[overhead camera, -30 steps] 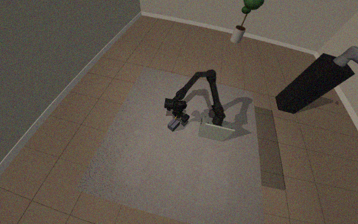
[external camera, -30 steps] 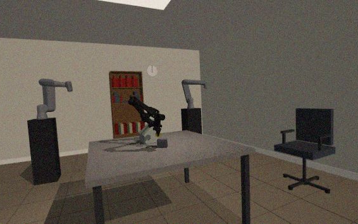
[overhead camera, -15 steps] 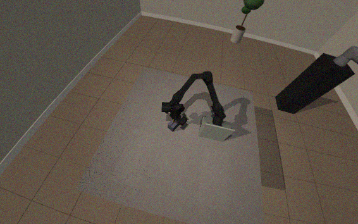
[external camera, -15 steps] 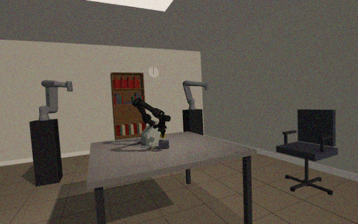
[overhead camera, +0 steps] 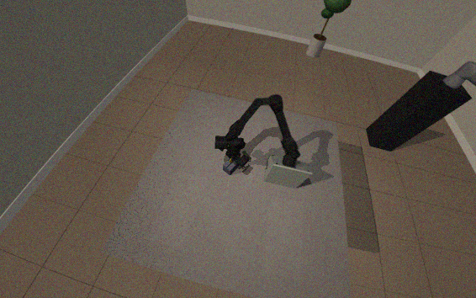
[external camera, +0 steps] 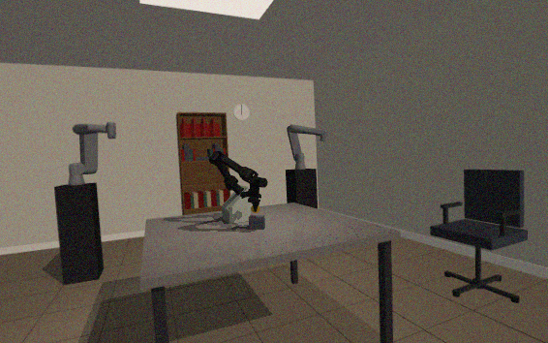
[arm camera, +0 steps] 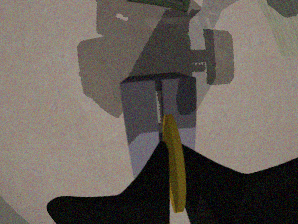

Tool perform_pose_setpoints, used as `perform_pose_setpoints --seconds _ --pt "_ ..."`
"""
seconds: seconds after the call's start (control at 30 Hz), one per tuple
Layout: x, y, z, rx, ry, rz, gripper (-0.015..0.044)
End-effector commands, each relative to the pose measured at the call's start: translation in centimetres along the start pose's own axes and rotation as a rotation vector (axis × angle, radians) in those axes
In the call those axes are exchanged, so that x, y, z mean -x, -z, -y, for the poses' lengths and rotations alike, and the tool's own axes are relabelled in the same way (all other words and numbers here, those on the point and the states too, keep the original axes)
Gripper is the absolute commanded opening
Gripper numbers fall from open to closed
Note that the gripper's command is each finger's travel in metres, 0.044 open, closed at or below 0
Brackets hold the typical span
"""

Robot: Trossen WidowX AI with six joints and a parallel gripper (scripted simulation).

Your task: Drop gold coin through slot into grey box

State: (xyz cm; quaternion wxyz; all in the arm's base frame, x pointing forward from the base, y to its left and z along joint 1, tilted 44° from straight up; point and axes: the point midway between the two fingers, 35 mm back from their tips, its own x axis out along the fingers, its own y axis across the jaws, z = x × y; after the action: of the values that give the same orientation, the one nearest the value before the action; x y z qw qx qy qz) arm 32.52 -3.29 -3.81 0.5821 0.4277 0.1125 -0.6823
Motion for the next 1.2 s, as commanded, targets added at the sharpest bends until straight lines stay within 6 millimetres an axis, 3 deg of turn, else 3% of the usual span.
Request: perform_pose_setpoints --seconds 0.0,1.17 --pt "0.0 0.4 -0.1 -0.008 0.0 -0.001 0.0" --pt "-1.1 0.4 0.0 -0.003 0.0 0.003 0.0"
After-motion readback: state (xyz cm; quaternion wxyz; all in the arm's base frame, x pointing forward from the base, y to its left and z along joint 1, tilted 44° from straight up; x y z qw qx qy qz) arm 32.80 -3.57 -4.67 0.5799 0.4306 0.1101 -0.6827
